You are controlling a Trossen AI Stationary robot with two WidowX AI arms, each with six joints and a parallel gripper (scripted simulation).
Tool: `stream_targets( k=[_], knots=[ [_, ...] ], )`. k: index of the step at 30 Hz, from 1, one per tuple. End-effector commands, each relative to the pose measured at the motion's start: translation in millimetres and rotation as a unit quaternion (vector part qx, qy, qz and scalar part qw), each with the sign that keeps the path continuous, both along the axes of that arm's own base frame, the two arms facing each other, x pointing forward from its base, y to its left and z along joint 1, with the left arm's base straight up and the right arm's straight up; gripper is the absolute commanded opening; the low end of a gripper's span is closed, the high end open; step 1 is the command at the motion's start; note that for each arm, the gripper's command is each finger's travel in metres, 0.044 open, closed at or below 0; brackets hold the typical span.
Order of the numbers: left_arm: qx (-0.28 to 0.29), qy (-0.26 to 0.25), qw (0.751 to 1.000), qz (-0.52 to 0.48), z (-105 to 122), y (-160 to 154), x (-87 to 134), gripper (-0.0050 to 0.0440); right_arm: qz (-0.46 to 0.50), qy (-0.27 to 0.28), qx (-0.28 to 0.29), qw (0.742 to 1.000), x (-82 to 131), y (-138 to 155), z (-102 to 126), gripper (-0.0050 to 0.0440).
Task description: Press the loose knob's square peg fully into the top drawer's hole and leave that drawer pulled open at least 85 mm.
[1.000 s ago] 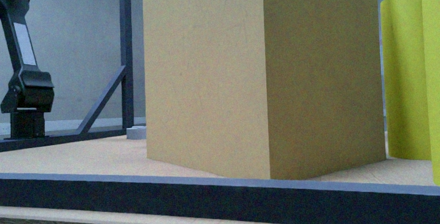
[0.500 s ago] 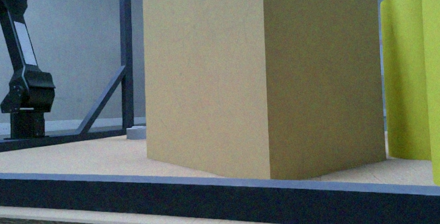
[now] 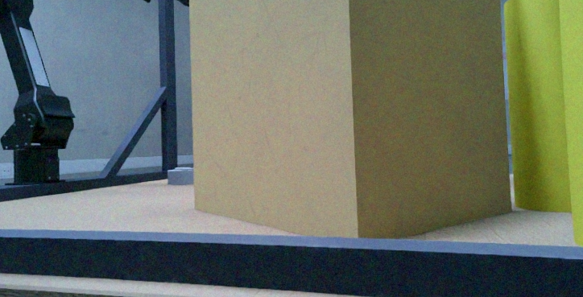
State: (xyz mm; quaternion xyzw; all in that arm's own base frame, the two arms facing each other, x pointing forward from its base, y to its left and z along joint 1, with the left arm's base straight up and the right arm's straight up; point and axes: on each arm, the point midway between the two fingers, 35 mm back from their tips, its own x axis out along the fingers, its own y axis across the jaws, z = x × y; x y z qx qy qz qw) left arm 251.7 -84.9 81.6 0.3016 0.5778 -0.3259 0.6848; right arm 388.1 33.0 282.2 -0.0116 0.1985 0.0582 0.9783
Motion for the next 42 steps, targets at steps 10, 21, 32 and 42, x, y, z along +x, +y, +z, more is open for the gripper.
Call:
stream_targets(
  k=[10,21,32,42],
  knots=[
    [-0.021,0.010,0.986,-0.165,-24,8,4,0.0185,-0.008,0.053,-0.003,0.999,-8,-2,-38,0.0400],
    [-0.019,0.008,0.986,-0.164,-57,1,9,0.0157,-0.006,0.070,-0.004,0.998,-10,-1,-55,0.0400],
    [-0.020,0.001,0.986,-0.164,-60,0,12,0.0075,-0.004,0.070,-0.003,0.998,-10,0,-65,0.0400],
    [-0.021,-0.009,0.986,-0.165,-41,-1,16,0.0019,-0.005,0.065,-0.001,0.998,-9,0,-74,0.0400]
  ],
)
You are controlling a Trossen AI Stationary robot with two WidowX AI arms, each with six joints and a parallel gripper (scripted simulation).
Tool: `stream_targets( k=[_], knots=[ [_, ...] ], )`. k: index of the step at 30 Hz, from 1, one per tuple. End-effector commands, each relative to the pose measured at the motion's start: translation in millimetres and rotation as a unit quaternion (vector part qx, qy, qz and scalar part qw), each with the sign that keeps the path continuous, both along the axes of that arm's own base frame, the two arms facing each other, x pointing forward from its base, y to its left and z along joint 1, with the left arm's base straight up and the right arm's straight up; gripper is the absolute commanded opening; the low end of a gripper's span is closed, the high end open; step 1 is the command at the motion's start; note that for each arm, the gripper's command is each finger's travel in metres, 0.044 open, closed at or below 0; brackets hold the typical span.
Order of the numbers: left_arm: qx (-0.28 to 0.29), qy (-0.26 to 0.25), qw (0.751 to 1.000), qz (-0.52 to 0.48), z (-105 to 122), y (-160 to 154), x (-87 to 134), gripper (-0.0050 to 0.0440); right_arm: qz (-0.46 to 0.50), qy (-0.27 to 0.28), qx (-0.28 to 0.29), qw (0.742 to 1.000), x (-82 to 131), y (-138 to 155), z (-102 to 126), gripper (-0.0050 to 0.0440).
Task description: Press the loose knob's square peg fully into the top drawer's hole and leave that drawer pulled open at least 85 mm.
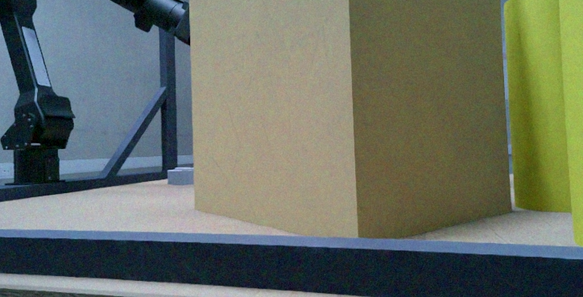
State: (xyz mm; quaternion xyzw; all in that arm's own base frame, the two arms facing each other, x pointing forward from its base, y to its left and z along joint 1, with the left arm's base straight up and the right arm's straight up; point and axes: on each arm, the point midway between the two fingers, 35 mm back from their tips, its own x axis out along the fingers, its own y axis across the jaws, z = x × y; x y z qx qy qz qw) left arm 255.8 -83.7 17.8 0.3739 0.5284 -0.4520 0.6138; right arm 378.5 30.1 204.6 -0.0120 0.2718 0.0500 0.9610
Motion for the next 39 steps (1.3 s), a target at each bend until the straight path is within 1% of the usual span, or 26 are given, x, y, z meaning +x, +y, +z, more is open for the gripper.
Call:
stream_targets(
  k=[1,3,5,7,9,11,14,17,18,19,22,24,25,29,32,39],
  knots=[
    [-0.008,-0.030,1.000,0.002,29,-2,11,0.0019,0.002,-0.012,0.006,1.000,1,3,3,0.0400],
    [-0.008,-0.030,1.000,0.002,47,-2,11,0.0019,0.002,-0.025,0.008,1.000,4,4,8,0.0400],
    [-0.008,-0.030,1.000,0.002,69,-2,10,0.0019,0.002,-0.055,0.011,0.998,11,4,25,0.0400],
    [-0.008,-0.030,1.000,0.002,69,-2,10,0.0019,0.002,-0.055,0.011,0.998,11,4,25,0.0400],
    [-0.008,-0.030,1.000,0.002,90,-2,9,0.0019,0.002,-0.081,0.013,0.997,15,4,41,0.0400],
    [-0.008,-0.030,1.000,0.002,107,-2,8,0.0019,0.001,-0.096,0.015,0.995,18,5,49,0.0400],
    [-0.010,-0.028,1.000,0.005,124,-3,7,0.0019,0.004,-0.110,0.015,0.994,20,6,59,0.0400],
    [-0.030,0.007,0.998,0.046,127,-13,6,0.0019,0.001,-0.108,0.014,0.994,27,8,59,0.0328],
    [-0.041,0.025,0.996,0.069,127,-19,5,0.0019,-0.001,-0.112,0.013,0.994,33,11,60,0.0304],
    [-0.053,0.042,0.993,0.093,127,-24,4,0.0019,-0.003,-0.116,0.013,0.993,41,16,60,0.0290],
    [-0.087,0.089,0.979,0.163,125,-41,1,0.0019,-0.005,-0.128,0.019,0.992,66,38,58,0.0290],
    [-0.087,0.089,0.979,0.163,125,-41,1,0.0019,-0.005,-0.128,0.019,0.992,66,38,58,0.0290],
    [-0.097,0.106,0.972,0.186,123,-46,-2,0.0019,-0.005,-0.132,0.022,0.991,73,46,56,0.0290],
    [-0.133,0.169,0.938,0.271,115,-65,-10,0.0019,-0.006,-0.146,0.037,0.989,100,84,46,0.0290],
    [-0.158,0.193,0.917,0.312,116,-75,-13,0.0019,-0.008,-0.155,0.043,0.987,115,106,39,0.0290],
    [-0.207,0.260,0.849,0.410,111,-101,-21,0.0019,-0.030,-0.186,0.054,0.981,151,166,8,0.0290]
  ],
)
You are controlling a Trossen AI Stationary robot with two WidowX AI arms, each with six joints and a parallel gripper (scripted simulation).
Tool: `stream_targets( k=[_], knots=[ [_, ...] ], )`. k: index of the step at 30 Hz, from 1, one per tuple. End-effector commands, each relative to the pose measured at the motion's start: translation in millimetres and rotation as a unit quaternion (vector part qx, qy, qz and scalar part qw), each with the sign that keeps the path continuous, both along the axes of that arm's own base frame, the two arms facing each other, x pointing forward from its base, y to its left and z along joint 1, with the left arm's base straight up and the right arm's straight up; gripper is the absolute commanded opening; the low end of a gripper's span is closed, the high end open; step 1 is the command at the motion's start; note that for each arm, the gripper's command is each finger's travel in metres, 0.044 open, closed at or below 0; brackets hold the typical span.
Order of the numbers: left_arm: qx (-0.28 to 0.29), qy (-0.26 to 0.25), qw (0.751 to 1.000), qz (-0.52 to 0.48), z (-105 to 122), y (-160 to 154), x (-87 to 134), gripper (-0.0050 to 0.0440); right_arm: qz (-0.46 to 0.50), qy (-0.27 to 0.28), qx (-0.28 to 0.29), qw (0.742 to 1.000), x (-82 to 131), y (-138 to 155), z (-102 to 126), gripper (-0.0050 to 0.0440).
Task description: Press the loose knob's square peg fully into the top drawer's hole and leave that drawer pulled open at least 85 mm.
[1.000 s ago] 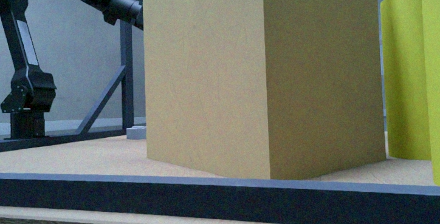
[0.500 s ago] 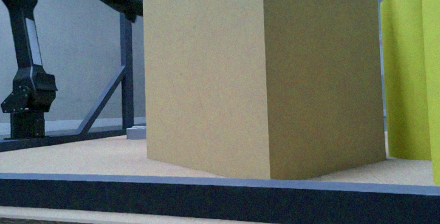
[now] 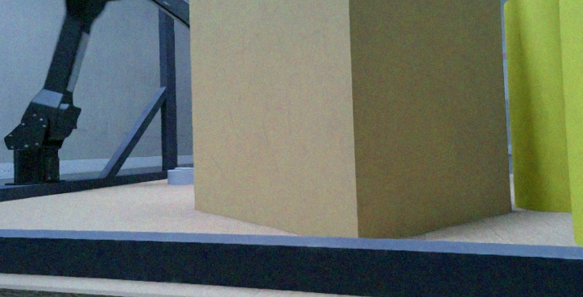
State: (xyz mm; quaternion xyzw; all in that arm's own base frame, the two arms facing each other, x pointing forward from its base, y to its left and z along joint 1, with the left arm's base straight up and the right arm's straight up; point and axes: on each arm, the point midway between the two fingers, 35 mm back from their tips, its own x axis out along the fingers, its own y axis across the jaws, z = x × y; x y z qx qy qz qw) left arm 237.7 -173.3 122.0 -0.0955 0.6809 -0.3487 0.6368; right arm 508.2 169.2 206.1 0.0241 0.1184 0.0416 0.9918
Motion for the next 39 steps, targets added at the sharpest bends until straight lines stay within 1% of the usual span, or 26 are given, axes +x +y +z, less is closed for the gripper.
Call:
stream_targets(
  k=[1,2,6,7,10,14,16,17,19,21,26,29,31,32,34,36,39],
  knots=[
    [-0.027,0.003,0.999,0.044,7,-12,-3,0.0019,-0.012,-0.032,0.015,0.999,22,27,7,0.0290],
    [-0.027,0.003,0.999,0.044,7,-12,-3,0.0019,-0.012,-0.032,0.015,0.999,22,27,7,0.0290],
    [-0.041,0.024,0.996,0.072,6,-18,-6,0.0019,-0.036,-0.051,0.012,0.998,40,51,-15,0.0290],
    [-0.043,0.025,0.996,0.074,6,-19,-6,0.0019,-0.043,-0.052,0.007,0.998,44,56,-26,0.0290],
    [-0.044,0.028,0.996,0.077,5,-19,-6,0.0019,-0.068,-0.066,0.000,0.996,55,68,-45,0.0290],
    [-0.046,0.025,0.995,0.079,8,-20,-4,0.0019,-0.103,-0.083,-0.034,0.991,67,71,-67,0.0290],
    [-0.046,0.024,0.995,0.080,8,-20,-4,0.0019,-0.125,-0.096,-0.051,0.986,74,65,-74,0.0290],
    [-0.046,0.024,0.996,0.079,8,-20,-4,0.0019,-0.136,-0.104,-0.050,0.984,78,59,-76,0.0290],
    [-0.046,0.024,0.996,0.079,8,-20,-4,0.0019,-0.136,-0.104,-0.050,0.984,78,59,-76,0.0290],
    [-0.046,0.024,0.996,0.078,7,-19,-4,0.0019,-0.151,-0.117,-0.039,0.981,84,51,-79,0.0290],
    [-0.043,0.027,0.996,0.079,5,-19,-3,0.0019,-0.160,-0.127,-0.028,0.979,84,58,-91,0.0290],
    [-0.043,0.027,0.996,0.079,5,-19,-3,0.0019,-0.159,-0.127,-0.027,0.979,84,59,-91,0.0290],
    [-0.046,0.021,0.996,0.078,11,-21,-3,0.0019,-0.159,-0.127,-0.027,0.979,84,59,-91,0.0290],
    [-0.046,0.021,0.996,0.078,11,-21,-3,0.0019,-0.159,-0.129,-0.026,0.978,86,58,-88,0.0290],
    [-0.046,0.020,0.996,0.078,11,-20,-2,0.0019,-0.158,-0.126,-0.028,0.979,92,55,-91,0.0290],
    [-0.046,0.020,0.996,0.078,11,-20,-2,0.0019,-0.158,-0.126,-0.028,0.979,92,55,-91,0.0290],
    [-0.046,0.020,0.996,0.078,11,-20,-2,0.0019,-0.158,-0.126,-0.029,0.979,105,51,-91,0.0290]
  ],
)
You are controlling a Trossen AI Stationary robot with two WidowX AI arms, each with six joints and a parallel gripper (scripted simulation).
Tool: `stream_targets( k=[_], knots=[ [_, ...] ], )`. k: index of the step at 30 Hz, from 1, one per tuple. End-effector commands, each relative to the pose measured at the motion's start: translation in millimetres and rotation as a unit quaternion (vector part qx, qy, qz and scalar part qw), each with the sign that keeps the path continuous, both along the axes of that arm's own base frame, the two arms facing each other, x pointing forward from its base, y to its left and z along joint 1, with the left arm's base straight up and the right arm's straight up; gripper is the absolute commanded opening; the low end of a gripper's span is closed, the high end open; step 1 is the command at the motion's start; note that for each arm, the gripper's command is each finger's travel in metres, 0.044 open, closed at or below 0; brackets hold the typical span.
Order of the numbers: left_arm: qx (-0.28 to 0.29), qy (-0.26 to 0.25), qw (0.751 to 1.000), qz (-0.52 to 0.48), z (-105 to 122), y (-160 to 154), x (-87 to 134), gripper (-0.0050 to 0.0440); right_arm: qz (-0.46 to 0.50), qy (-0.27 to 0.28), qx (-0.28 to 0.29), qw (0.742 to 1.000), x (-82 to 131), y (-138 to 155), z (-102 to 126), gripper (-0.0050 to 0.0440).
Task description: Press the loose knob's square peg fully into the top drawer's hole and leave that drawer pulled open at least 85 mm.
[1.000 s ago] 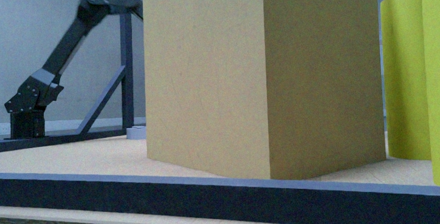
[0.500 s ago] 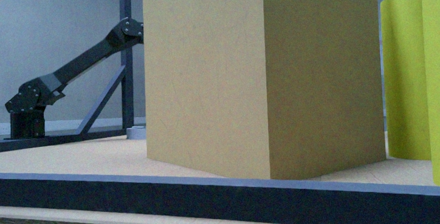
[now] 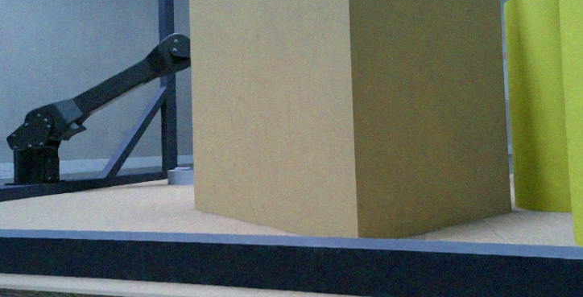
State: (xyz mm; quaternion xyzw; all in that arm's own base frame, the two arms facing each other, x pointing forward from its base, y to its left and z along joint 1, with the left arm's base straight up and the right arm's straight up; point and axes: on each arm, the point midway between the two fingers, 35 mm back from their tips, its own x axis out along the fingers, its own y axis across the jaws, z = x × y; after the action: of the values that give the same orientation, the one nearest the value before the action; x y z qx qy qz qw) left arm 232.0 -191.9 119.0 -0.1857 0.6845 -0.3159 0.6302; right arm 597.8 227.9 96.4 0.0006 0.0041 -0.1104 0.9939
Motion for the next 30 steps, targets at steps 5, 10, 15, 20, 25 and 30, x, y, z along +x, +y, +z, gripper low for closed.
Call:
stream_targets(
  k=[5,10,15,20,25,30],
  knots=[
    [-0.007,-0.015,1.000,0.000,9,-1,3,0.0019,-0.006,-0.018,0.006,1.000,37,-14,21,0.0290],
    [-0.007,-0.015,1.000,0.000,9,-1,3,0.0019,-0.006,-0.018,0.006,1.000,45,-16,21,0.0290],
    [-0.007,-0.015,1.000,0.000,9,-1,3,0.0019,-0.006,-0.018,0.006,1.000,45,-14,21,0.0242],
    [-0.007,-0.015,1.000,0.000,9,-1,3,0.0019,-0.007,-0.022,0.008,1.000,44,-14,26,0.0146],
    [-0.007,-0.015,1.000,0.000,9,-1,3,0.0019,-0.007,-0.022,0.008,1.000,44,-14,26,0.0079],
    [-0.007,-0.015,1.000,0.000,9,-1,3,0.0019,-0.006,-0.022,0.008,1.000,44,-14,26,0.0015]
  ],
)
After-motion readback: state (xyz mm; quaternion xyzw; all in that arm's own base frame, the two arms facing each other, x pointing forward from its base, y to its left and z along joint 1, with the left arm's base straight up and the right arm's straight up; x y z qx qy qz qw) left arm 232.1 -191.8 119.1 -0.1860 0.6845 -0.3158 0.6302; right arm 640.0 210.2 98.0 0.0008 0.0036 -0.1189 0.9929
